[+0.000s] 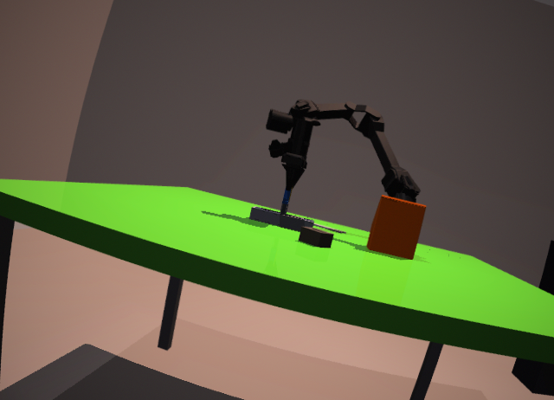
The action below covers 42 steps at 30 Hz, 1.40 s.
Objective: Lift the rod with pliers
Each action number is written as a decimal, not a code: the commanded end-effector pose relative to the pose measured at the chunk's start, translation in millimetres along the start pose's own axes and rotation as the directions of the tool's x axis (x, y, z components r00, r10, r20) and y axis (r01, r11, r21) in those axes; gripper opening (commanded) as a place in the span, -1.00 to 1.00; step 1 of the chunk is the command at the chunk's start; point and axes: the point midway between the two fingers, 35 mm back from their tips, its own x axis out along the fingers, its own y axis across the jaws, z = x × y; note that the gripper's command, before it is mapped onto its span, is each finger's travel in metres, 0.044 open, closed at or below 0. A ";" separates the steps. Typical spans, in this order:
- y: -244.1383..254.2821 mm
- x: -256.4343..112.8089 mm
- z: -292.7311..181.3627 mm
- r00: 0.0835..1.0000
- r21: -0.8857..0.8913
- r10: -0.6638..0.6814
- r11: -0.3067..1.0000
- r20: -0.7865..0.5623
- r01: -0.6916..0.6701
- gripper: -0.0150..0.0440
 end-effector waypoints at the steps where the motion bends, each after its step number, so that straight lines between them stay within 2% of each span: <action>1: -0.7 0.5 0.8 1.000 -0.001 -0.003 1.000 0.009 0.003 0.59; 42: 3.4 1.2 0.8 1.000 -0.001 -0.003 1.000 0.009 0.003 0.41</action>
